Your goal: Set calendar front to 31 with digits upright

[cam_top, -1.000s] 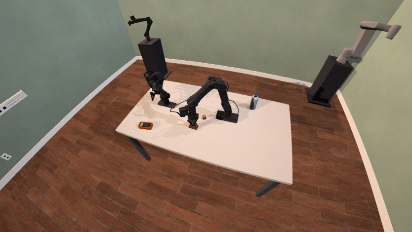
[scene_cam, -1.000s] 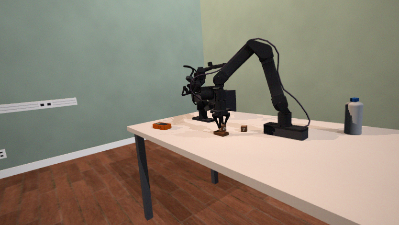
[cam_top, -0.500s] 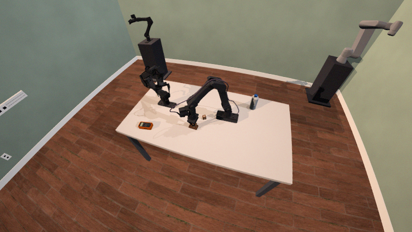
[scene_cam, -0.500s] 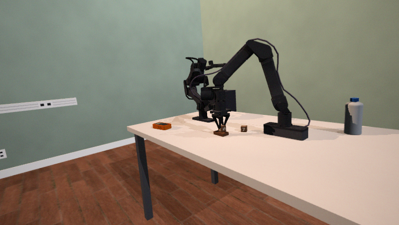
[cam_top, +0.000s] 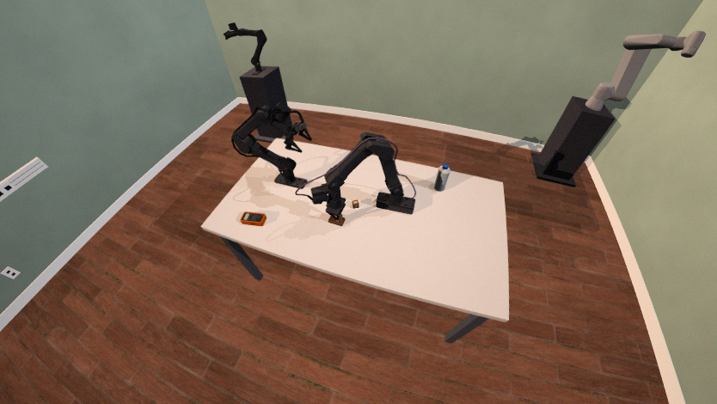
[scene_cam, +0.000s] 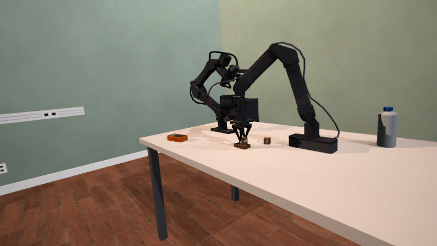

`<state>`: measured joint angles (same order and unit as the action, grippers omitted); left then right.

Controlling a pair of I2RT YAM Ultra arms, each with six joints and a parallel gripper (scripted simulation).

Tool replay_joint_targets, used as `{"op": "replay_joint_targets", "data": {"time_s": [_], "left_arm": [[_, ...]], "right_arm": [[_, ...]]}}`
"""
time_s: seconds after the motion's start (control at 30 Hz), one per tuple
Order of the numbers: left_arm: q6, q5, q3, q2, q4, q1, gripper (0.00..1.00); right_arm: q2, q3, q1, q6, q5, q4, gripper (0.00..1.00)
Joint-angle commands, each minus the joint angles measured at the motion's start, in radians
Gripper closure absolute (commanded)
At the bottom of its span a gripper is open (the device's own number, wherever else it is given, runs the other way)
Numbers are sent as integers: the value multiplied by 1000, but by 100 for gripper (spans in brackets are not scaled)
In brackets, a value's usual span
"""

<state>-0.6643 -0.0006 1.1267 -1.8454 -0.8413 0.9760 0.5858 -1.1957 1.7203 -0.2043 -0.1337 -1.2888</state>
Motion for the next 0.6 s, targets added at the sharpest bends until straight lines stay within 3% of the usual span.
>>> {"op": "replay_joint_targets", "data": {"time_s": [0.0, 0.2, 0.57], "left_arm": [[-3, 5, 1, 5, 3, 6, 74], [-3, 5, 1, 5, 3, 6, 74], [-3, 5, 1, 5, 3, 6, 74]], "right_arm": [[45, -60, 30, 84, 120, -2, 0], [79, -92, -5, 130, 195, -3, 0], [123, -137, -299, 196, 302, -13, 0]]}}
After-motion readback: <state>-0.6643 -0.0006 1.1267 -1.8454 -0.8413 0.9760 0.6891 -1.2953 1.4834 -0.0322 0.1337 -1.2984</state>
